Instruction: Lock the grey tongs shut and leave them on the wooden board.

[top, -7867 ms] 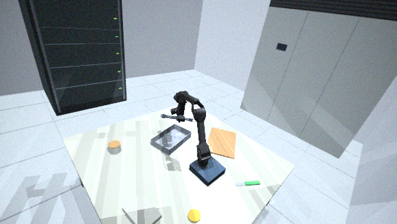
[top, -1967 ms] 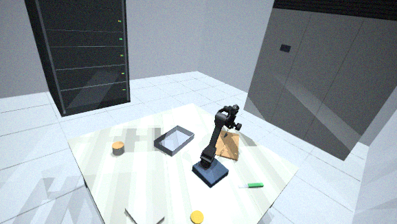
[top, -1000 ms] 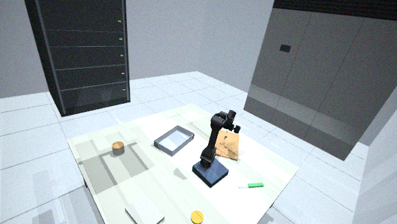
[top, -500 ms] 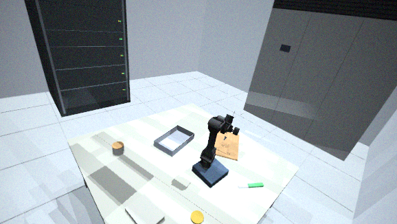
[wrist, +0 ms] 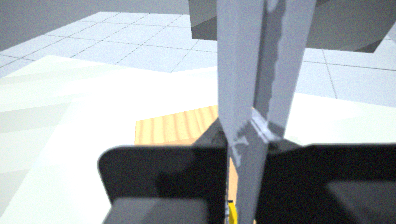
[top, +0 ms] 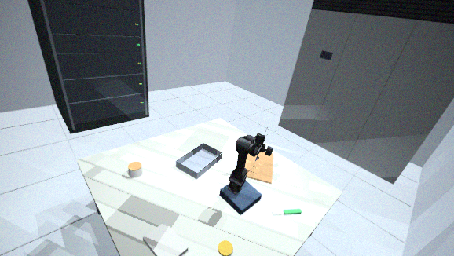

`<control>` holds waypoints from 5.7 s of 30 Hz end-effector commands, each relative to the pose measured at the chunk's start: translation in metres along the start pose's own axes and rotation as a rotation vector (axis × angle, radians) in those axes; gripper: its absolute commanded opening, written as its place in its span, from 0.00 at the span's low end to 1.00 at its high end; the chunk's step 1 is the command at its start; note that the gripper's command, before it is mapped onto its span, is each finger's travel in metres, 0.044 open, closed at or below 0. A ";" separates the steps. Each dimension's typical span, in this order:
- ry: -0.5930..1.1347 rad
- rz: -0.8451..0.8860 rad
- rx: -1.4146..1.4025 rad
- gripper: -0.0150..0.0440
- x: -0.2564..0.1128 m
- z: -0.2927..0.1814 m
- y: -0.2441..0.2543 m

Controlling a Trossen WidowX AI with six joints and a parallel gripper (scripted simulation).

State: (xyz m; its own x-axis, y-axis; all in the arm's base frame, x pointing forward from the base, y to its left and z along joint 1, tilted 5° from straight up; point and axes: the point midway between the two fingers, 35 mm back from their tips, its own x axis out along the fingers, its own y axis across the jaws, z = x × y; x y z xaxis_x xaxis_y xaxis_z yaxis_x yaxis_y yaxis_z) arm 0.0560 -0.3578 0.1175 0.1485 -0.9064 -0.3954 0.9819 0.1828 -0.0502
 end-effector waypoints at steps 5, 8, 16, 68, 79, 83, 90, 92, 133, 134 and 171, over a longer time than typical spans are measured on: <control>-0.017 0.002 -0.006 0.00 -0.002 0.004 0.000; -0.017 0.002 -0.006 0.00 -0.002 0.004 0.000; -0.017 0.002 -0.006 0.00 -0.002 0.004 0.000; 0.485 0.010 0.008 0.00 0.052 0.009 0.000; 0.645 0.010 0.009 0.00 0.056 0.010 0.000; 0.704 0.009 0.009 0.00 0.055 0.010 0.001; 0.806 0.008 0.008 0.00 0.053 0.011 0.001; 0.835 0.007 0.007 0.00 0.052 0.012 0.001; 1.193 -0.002 -0.006 0.00 0.029 0.014 0.000; 1.193 -0.002 -0.006 0.00 0.030 0.013 0.000; 1.192 -0.002 -0.006 0.00 0.056 -0.042 0.000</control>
State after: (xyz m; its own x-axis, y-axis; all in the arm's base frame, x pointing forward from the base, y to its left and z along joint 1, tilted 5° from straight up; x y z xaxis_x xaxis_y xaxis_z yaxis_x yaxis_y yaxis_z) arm 0.0606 -0.3928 0.0625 -0.0561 0.0193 -0.9982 0.9815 0.1846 -0.0516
